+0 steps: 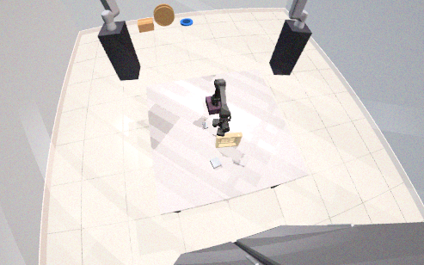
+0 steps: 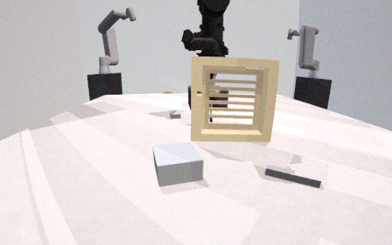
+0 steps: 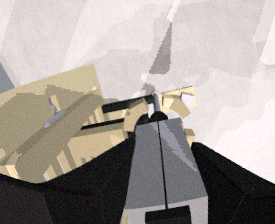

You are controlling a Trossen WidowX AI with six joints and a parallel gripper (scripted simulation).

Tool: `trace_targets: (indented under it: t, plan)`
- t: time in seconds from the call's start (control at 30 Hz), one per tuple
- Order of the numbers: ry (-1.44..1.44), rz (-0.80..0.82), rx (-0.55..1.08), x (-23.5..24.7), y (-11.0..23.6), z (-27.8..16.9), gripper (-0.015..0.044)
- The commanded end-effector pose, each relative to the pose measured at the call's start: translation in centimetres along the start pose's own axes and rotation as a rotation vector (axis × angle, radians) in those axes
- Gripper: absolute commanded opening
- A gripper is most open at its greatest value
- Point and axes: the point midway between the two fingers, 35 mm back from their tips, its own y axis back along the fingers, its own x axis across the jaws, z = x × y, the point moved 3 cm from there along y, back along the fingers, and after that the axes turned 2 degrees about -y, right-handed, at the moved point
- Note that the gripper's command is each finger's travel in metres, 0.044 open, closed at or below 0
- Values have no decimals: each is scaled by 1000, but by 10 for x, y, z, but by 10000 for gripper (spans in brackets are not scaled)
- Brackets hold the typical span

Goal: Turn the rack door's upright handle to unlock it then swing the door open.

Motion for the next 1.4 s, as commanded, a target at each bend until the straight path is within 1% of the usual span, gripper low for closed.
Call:
trace_targets:
  t: [0.0, 1.3, 1.37]
  plan:
    - [-42, 18, 7, 4, 0, -1, 24]
    - [-42, 18, 7, 4, 0, -1, 24]
    - [-42, 18, 7, 4, 0, -1, 76]
